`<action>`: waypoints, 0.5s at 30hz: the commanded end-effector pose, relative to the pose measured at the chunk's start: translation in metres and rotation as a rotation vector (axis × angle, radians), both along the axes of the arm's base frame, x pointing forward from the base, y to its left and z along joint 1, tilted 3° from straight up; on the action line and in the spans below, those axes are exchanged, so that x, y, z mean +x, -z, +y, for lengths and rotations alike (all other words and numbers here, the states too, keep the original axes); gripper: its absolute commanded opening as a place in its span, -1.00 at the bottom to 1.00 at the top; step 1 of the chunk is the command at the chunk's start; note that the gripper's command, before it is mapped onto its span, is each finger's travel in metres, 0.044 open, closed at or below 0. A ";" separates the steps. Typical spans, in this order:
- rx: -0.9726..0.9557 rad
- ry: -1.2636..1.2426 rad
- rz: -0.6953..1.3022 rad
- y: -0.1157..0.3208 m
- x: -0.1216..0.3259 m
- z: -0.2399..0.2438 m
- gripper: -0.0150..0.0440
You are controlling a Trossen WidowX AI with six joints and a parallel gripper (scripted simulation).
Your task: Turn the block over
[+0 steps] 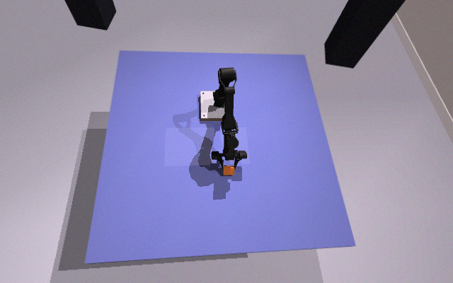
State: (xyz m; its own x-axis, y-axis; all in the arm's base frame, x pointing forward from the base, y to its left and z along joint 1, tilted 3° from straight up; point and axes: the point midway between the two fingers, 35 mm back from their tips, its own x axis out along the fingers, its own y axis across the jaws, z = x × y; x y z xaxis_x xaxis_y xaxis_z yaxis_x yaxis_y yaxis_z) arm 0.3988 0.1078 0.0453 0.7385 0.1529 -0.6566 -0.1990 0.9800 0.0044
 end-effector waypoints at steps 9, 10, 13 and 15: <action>0.023 0.000 -0.149 0.018 -0.004 -0.001 -0.49; 0.026 0.000 -0.164 0.019 -0.005 -0.002 -0.49; 0.035 0.001 -0.206 0.019 -0.007 -0.002 -0.49; 0.041 0.001 -0.235 0.019 -0.010 -0.003 -0.49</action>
State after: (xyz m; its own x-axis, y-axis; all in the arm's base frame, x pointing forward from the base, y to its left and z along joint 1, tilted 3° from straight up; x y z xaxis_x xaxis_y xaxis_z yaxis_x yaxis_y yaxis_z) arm 0.3970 0.1075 0.0352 0.8647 0.1789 -0.4694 -0.2001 0.9798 0.0048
